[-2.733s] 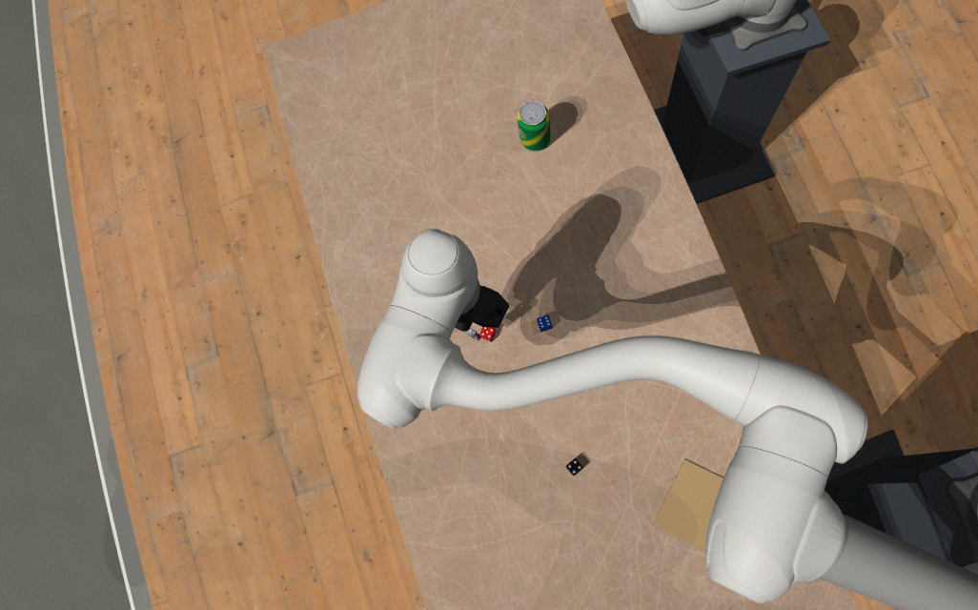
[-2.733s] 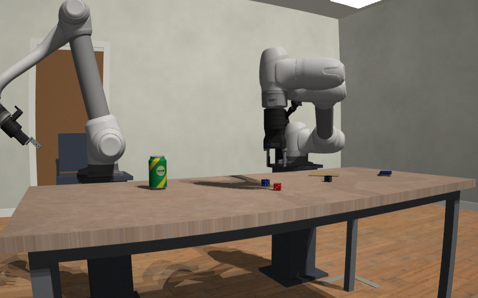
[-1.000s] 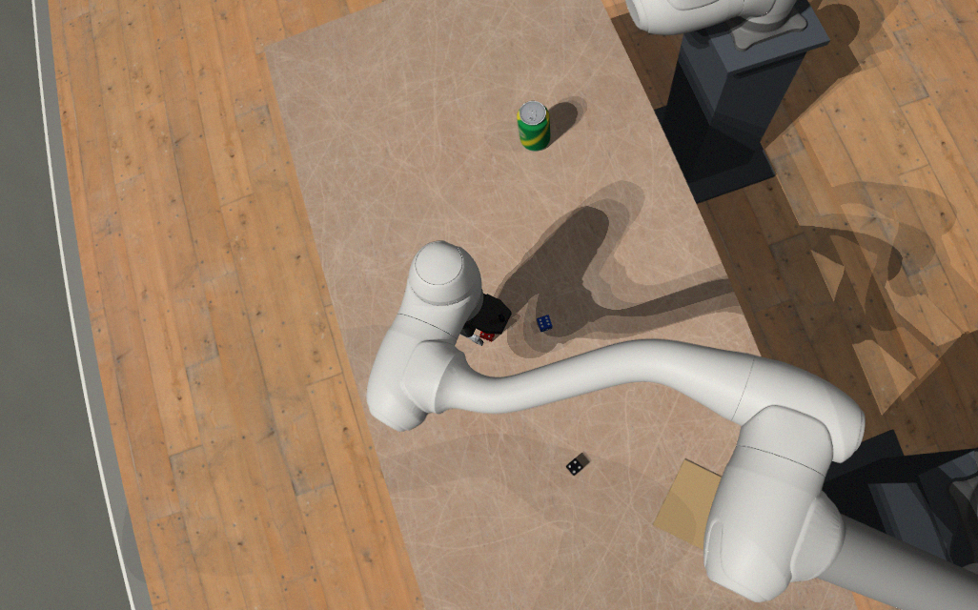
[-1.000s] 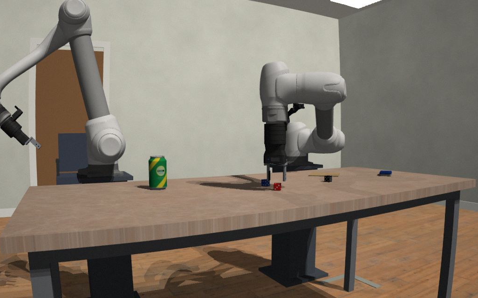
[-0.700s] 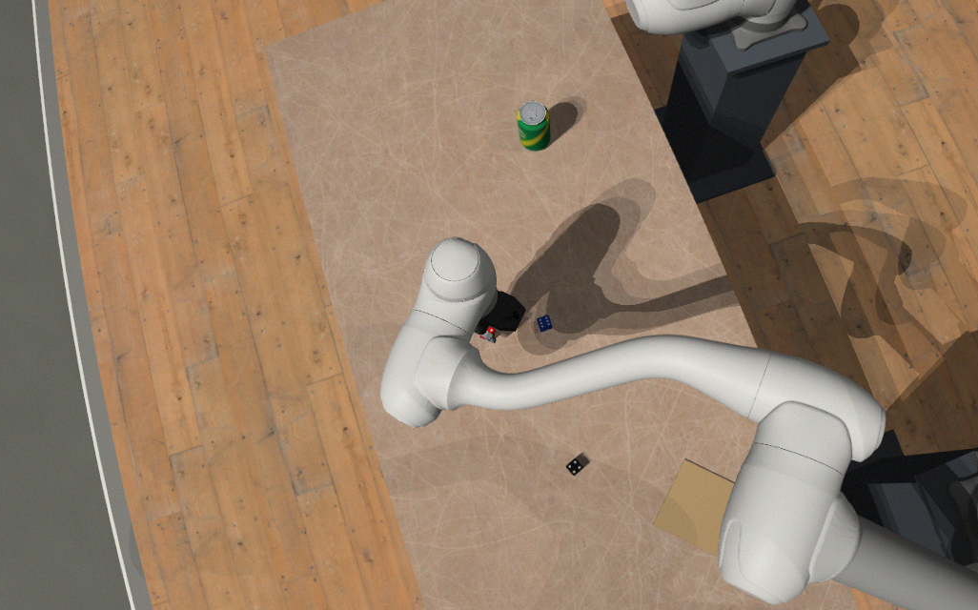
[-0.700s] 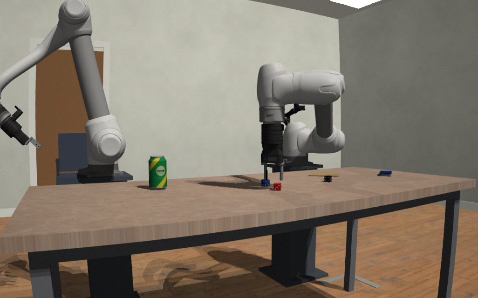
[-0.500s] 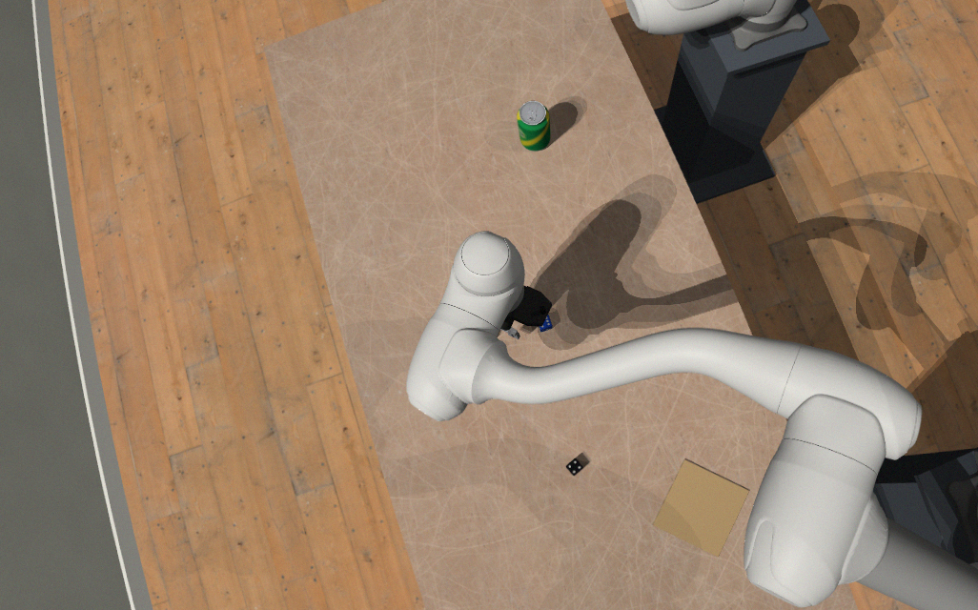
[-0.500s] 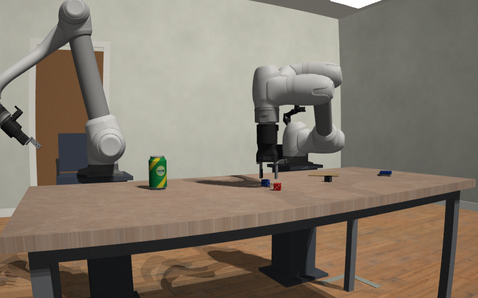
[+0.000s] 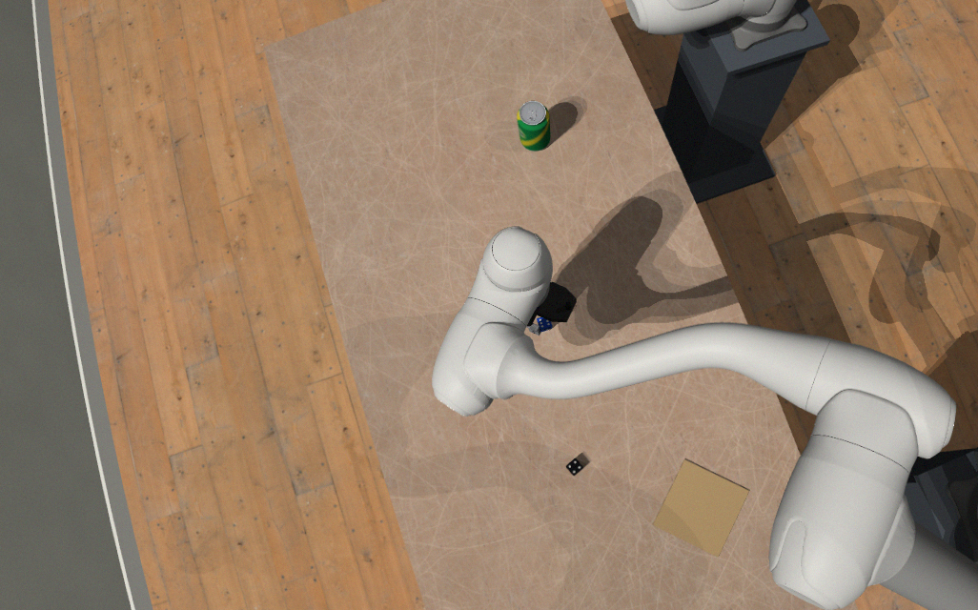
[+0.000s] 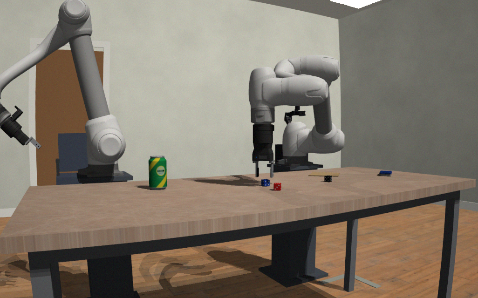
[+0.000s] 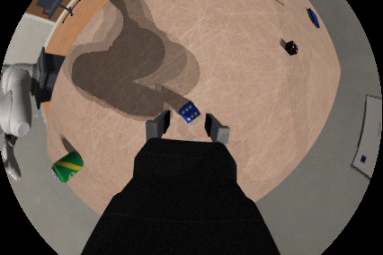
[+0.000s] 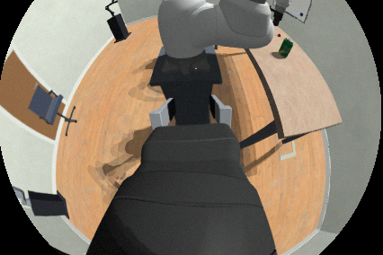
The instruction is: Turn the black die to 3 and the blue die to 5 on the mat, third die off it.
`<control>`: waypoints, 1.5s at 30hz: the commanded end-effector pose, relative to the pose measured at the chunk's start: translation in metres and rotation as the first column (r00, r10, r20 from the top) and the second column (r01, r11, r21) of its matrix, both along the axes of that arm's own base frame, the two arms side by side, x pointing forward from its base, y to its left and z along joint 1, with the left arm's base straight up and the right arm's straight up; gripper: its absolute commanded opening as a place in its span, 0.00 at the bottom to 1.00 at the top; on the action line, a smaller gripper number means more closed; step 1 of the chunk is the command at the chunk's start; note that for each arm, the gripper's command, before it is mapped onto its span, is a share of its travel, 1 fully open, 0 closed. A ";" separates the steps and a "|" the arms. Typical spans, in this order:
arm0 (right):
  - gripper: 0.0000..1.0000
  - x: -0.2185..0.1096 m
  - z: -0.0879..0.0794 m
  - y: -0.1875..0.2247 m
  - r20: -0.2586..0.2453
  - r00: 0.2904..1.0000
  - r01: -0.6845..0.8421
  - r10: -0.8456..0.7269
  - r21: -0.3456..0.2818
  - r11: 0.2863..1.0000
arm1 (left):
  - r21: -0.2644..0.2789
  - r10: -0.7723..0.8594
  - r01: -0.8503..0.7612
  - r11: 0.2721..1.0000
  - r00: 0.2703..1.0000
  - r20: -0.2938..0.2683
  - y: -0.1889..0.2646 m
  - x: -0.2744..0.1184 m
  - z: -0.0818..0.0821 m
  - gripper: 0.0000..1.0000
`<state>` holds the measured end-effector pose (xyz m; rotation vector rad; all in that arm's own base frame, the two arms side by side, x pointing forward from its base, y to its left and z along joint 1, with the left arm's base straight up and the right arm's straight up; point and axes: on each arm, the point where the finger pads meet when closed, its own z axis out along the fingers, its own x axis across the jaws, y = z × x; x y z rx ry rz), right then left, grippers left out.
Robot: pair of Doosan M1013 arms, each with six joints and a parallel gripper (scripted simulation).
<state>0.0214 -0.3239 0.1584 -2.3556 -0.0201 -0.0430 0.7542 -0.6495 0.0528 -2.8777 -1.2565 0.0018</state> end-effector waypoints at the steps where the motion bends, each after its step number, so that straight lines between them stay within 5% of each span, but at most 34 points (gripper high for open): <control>1: 1.00 0.000 0.000 0.000 0.000 1.000 0.000 0.000 -0.001 1.000 | -0.001 0.000 0.000 1.000 1.000 0.002 0.000 0.000 0.002 1.00; 45: 1.00 0.000 0.000 0.000 0.000 1.000 0.000 0.000 -0.001 1.000 | -0.001 0.000 0.000 1.000 1.000 0.002 0.018 0.002 0.002 1.00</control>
